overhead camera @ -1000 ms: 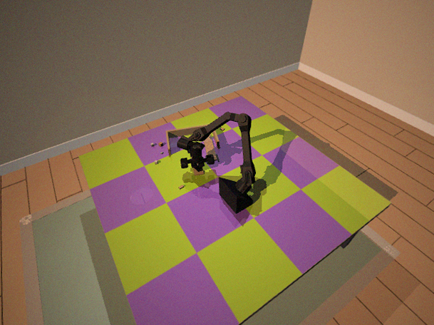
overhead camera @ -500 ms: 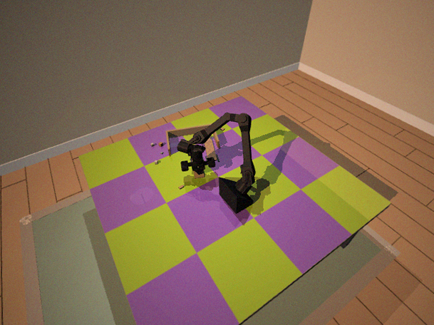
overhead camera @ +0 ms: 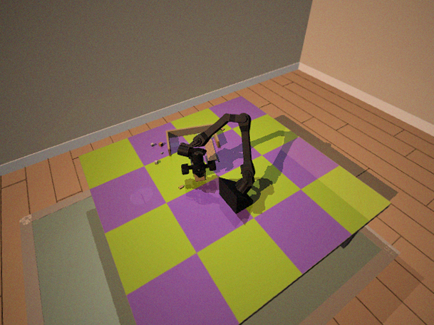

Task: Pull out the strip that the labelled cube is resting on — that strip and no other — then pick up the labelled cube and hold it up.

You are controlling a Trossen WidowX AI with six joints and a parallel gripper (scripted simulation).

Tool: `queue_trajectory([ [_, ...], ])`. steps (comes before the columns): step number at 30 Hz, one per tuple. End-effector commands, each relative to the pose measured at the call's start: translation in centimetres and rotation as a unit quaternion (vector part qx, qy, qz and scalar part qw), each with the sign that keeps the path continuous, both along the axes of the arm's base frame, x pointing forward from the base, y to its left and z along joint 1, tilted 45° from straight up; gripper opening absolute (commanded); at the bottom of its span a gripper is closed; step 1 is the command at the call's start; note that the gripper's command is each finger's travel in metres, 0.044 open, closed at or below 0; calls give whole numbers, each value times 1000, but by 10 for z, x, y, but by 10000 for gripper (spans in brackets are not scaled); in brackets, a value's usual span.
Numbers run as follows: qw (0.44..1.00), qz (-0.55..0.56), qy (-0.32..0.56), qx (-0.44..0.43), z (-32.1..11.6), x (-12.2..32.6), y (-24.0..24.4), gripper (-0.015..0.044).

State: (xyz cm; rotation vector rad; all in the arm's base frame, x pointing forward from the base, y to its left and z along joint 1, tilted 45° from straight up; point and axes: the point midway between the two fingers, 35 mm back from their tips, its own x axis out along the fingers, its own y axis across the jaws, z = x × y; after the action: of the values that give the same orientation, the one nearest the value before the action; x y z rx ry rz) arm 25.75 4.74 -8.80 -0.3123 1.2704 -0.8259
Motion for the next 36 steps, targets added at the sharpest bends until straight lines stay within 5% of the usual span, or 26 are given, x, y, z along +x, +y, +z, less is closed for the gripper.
queue_trajectory([
  [1,1000,-8,10,0,-4,-12,-3,0],
  [24,1000,-8,10,2,24,-22,34,0],
  [36,996,51,66,-3,39,22,24,315],
])
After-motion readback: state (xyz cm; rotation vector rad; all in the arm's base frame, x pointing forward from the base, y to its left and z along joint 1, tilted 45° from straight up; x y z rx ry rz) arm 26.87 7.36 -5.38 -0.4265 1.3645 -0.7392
